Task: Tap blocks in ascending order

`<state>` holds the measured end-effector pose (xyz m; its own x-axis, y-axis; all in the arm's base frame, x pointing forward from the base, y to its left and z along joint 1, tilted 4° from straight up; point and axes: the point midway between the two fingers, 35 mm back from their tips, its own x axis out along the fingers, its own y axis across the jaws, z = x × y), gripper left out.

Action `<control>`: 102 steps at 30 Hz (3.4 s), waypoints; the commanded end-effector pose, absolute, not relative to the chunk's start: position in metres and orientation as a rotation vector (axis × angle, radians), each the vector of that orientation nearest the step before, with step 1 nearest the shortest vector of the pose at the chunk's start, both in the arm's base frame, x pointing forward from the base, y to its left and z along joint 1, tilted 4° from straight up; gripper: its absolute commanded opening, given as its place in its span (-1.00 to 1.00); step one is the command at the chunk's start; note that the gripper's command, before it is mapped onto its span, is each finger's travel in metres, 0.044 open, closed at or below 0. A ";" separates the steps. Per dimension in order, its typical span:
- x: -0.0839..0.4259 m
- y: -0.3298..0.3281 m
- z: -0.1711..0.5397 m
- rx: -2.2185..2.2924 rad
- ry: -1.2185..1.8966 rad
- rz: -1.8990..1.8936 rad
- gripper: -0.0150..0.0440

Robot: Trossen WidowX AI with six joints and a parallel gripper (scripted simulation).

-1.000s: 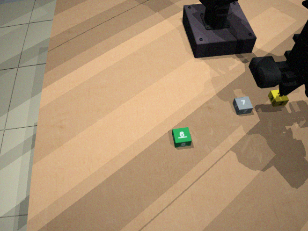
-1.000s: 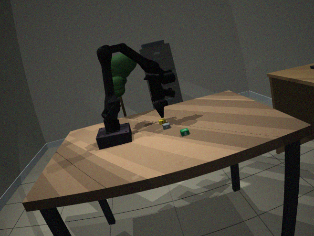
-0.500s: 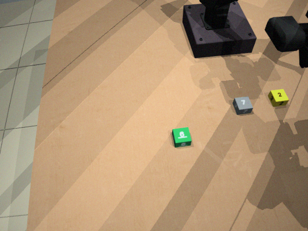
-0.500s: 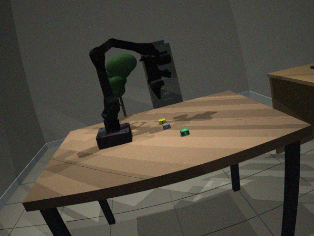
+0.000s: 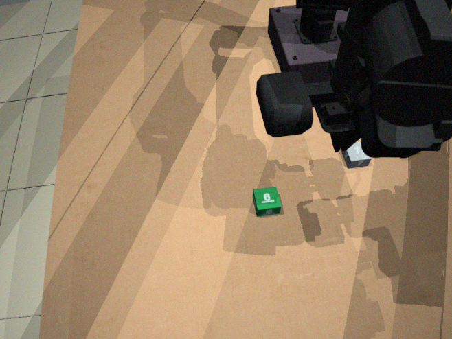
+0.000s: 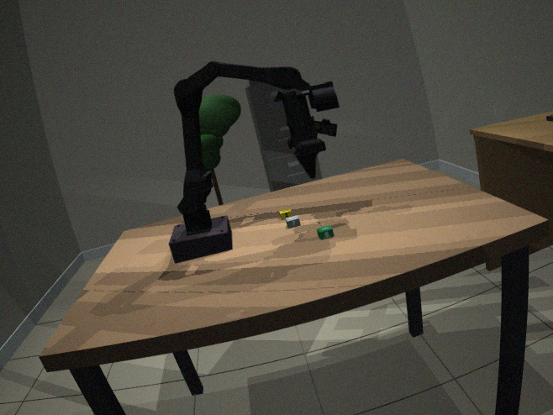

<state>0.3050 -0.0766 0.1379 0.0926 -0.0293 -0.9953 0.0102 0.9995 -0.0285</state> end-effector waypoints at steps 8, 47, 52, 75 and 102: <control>0.305 -0.142 0.115 -0.017 1.479 -0.033 -0.42; 0.308 -0.143 0.054 -0.017 1.479 -0.034 -0.42; 0.308 -0.143 0.058 -0.017 1.479 -0.033 -0.42; 0.240 0.005 0.128 -0.004 1.485 -0.021 -0.42; 0.247 0.005 0.028 -0.005 1.485 -0.021 -0.42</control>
<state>0.2468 0.0061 0.0343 0.0916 -0.0118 -0.9957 0.0071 0.9999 -0.0112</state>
